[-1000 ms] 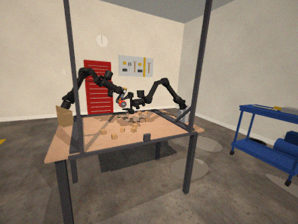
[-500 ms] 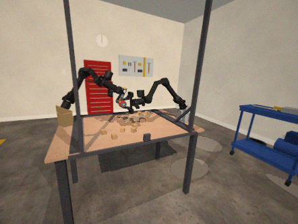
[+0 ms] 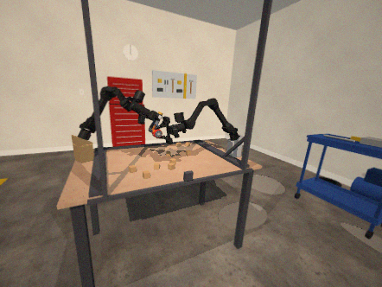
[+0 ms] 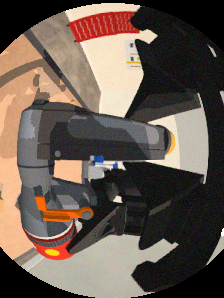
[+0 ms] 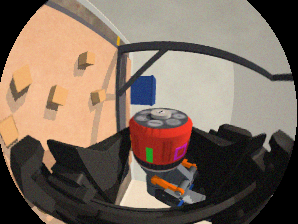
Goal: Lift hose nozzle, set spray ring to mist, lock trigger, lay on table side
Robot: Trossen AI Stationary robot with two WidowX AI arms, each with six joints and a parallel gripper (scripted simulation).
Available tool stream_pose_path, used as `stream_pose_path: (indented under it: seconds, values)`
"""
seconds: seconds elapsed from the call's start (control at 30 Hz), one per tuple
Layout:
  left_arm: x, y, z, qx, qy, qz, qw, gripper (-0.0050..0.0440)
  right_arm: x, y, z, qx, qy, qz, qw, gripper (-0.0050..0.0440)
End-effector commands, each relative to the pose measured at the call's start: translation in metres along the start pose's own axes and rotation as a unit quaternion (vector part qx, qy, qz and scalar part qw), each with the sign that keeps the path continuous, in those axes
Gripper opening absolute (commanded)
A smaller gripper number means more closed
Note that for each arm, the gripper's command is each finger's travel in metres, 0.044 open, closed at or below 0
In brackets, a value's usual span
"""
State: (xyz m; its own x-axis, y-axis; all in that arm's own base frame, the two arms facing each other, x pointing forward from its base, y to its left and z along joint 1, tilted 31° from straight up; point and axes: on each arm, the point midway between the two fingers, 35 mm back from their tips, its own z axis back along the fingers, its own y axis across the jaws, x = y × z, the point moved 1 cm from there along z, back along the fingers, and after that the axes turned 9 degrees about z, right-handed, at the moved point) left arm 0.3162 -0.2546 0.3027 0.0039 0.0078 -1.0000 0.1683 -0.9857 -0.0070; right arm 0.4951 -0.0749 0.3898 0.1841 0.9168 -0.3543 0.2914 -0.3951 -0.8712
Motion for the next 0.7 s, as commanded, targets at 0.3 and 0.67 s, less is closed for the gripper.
stream_pose_path:
  seconds: [0.3, 0.67]
  values:
    - [-0.0147, -0.0020, 0.0031, 0.004, 0.009, 0.024, 1.000, 0.0165, -0.0066, -0.0230, 0.0006, 0.043, -0.003, 0.003, 0.999, 0.0000]
    - [-0.0147, -0.0020, 0.0031, 0.004, 0.009, 0.024, 1.000, 0.0165, -0.0071, -0.0254, 0.0008, 0.076, -0.009, 0.004, 0.997, 0.0000]
